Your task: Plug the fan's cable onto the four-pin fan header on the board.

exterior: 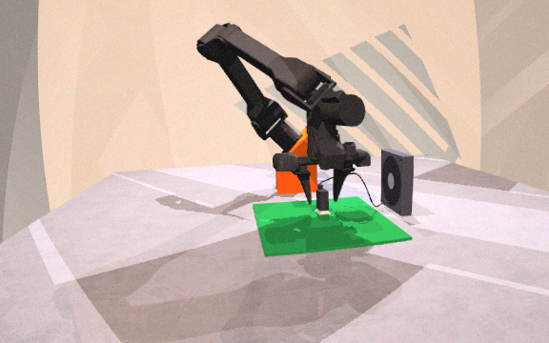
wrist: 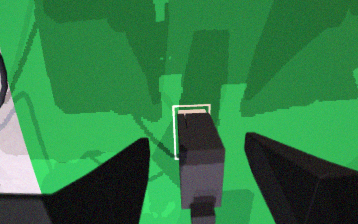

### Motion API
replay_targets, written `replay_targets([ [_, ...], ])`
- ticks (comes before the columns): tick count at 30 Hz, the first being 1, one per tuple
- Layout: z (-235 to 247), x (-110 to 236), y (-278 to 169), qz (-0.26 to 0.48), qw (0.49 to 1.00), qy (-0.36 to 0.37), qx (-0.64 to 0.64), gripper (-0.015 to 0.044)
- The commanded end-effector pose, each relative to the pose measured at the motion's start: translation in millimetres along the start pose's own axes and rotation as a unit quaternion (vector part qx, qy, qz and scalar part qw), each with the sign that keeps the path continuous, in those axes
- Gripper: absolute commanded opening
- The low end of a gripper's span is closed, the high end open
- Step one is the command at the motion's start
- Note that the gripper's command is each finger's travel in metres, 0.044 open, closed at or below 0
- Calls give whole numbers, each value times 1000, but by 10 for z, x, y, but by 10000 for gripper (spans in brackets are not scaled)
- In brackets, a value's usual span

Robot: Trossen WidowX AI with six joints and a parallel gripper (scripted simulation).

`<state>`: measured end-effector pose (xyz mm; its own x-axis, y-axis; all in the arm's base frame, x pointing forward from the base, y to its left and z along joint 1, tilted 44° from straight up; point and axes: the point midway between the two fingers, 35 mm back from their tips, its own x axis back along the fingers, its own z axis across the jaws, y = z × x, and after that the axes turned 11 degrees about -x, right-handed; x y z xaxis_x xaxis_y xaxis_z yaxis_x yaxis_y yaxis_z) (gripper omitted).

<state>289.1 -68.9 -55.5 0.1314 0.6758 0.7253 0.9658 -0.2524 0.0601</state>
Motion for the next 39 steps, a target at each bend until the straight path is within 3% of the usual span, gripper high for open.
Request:
replay_targets([
  [1, 22, 395, 24, -7, 1000, 4, -1, 260],
  [11, 17, 530, -62, -6, 1000, 4, 0, 260],
  [21, -139, 504, -1165, -3, 1000, 4, 2, 260],
  [39, -144, 500, -1184, -3, 1000, 4, 2, 260],
])
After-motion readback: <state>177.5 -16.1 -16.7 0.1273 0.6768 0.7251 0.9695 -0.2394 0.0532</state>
